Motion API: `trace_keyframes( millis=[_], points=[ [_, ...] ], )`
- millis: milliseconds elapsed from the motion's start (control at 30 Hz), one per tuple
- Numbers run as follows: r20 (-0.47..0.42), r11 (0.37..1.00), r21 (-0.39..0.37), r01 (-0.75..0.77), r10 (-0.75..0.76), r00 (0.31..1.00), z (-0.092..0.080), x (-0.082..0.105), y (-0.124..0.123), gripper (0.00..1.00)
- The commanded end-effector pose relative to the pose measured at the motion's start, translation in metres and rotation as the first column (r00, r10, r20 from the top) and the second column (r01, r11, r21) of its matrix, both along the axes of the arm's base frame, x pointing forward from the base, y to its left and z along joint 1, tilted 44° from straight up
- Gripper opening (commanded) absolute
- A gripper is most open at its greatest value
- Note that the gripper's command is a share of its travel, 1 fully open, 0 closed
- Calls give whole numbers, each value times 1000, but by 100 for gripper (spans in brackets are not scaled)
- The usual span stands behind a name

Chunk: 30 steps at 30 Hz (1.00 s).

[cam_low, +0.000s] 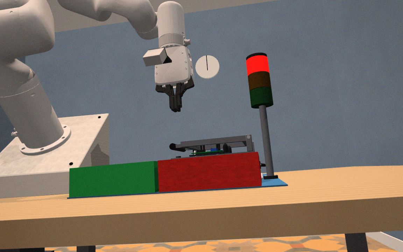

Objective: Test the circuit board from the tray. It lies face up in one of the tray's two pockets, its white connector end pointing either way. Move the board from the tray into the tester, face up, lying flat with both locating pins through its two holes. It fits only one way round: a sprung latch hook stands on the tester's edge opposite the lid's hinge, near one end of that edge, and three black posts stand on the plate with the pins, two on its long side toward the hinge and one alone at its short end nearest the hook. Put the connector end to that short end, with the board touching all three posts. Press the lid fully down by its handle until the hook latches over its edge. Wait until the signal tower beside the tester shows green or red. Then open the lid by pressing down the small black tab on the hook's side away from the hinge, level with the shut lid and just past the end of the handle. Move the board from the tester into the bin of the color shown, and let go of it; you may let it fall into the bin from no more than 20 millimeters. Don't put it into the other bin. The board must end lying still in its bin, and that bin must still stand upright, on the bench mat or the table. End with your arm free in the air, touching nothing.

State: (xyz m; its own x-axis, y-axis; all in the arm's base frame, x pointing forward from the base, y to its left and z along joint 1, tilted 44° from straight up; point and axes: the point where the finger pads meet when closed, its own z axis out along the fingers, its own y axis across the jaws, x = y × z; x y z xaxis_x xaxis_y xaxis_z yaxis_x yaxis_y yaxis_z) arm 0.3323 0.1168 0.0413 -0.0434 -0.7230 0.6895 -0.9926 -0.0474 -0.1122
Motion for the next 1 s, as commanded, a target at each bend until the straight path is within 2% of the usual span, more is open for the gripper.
trace_keyframes(
  millis=[0, 200, 433, 700, 767, 967],
  points=[
    [19, 1000, 5, 16, -16, 1000, 1, 1, 2, 0],
    [56, 998, 13, 53, -54, 997, 1, 1, 2, 0],
    [168, 984, 45, 170, -176, 970, 1, 1, 2, 0],
    [309, 942, 111, 318, -337, 889, 1, 1, 2, 0],
    [309, 942, 111, 318, -337, 889, 1, 1, 2, 0],
    [413, 886, 182, 427, -463, 784, 1, 1, 2, 0]
  ],
)
